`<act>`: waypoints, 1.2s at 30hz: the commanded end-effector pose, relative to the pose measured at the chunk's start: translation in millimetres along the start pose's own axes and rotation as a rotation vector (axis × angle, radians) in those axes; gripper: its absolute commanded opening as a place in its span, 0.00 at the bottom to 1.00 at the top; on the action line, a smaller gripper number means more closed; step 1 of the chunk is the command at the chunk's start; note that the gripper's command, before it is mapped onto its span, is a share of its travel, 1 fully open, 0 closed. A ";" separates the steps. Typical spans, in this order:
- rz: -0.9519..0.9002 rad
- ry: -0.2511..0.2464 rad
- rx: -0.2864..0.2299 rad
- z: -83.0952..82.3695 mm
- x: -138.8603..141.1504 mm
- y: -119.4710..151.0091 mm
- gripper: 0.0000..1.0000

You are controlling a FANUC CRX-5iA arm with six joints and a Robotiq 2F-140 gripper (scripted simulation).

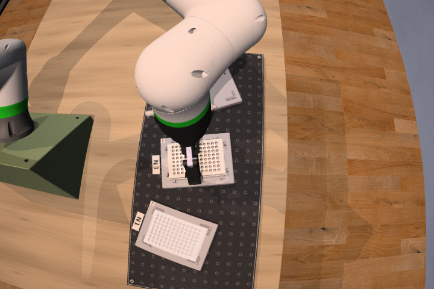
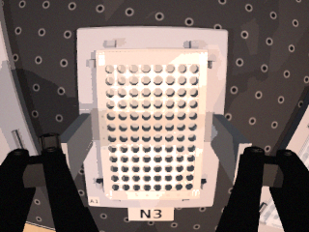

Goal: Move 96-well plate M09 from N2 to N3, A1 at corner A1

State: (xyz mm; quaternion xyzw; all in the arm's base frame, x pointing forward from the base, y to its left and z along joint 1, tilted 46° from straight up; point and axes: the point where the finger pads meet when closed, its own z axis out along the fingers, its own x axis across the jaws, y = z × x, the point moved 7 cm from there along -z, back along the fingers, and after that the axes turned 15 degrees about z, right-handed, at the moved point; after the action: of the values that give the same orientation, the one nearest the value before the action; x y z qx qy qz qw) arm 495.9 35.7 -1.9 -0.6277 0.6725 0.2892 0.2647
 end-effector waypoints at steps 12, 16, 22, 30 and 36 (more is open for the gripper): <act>0.000 0.000 0.000 -0.2 0.1 -0.1 0.66; 0.000 0.000 0.000 -0.6 0.1 -0.1 0.66; 0.000 0.000 0.000 -2.4 0.1 -0.1 0.66; 0.000 0.000 0.000 -7.8 0.1 -0.1 0.66; 0.000 0.000 0.000 -14.9 0.1 -0.1 0.66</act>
State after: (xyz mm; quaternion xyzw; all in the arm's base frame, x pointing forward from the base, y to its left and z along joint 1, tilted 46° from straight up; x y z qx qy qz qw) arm 495.9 26.4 7.0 -0.6277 0.6725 0.2892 0.2648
